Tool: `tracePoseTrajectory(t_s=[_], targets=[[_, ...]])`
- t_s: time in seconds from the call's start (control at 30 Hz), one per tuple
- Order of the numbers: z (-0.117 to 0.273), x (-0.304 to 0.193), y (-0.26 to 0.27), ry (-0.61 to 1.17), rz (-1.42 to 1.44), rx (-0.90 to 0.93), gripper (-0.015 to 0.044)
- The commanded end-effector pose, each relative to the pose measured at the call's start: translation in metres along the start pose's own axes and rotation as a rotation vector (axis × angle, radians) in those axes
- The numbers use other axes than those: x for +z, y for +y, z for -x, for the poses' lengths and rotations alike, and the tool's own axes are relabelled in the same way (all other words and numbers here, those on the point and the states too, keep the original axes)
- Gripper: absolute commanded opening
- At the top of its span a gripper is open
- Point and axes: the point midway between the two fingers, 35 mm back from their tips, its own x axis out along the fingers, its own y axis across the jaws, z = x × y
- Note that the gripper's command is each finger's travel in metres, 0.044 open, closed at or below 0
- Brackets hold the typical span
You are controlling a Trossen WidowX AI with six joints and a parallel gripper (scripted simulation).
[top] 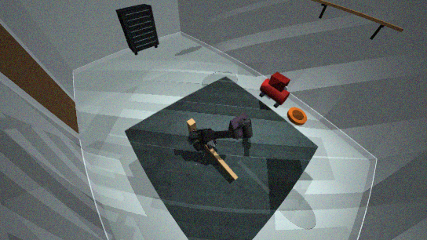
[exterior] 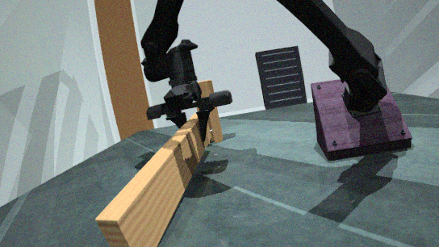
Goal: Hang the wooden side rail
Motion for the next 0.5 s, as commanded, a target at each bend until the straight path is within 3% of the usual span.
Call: tracePoseTrajectory(t_s=[0.0, 0.47], targets=[[0.0035, -0.0046, -0.0012, 0.008, -0.001, -0.010, 0.0000], [0.0046, -0.0057, -0.0022, 0.008, -0.001, -0.010, 0.0000]])
